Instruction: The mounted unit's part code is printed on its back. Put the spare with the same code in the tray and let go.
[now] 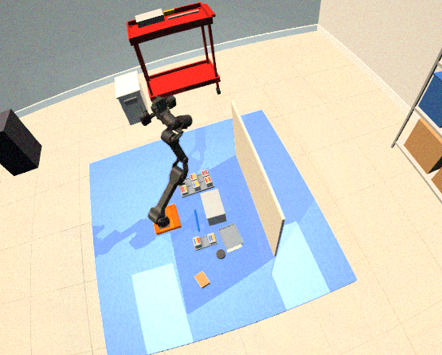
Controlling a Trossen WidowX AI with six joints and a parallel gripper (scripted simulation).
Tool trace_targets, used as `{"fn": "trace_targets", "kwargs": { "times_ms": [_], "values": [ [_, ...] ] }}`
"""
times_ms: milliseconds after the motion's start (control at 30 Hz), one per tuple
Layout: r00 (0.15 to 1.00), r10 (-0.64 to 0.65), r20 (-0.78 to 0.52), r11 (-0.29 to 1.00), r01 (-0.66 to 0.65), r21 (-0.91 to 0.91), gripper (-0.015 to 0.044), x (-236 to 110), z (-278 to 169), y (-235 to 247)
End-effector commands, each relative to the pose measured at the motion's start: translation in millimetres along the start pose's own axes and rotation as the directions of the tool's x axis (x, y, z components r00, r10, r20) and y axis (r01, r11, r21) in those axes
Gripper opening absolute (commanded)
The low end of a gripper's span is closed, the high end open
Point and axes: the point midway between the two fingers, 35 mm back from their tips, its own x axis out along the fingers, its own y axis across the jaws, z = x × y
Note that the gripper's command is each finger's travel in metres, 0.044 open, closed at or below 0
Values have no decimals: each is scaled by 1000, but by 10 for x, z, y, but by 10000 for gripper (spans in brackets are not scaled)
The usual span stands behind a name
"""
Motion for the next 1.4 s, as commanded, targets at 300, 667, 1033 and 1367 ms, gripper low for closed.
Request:
{"fn": "trace_targets", "kwargs": {
  "times_ms": [300,667,1033,1367],
  "values": [
    [996,3,90,1000,0,-27,440,55,233,259],
    [884,359,299,933,-352,-79,440,213,848,1841],
    [642,611,463,758,-644,-107,440,-283,1259,2935],
    [186,826,533,375,-886,-272,440,-1557,1475,3927]
  ]
}}
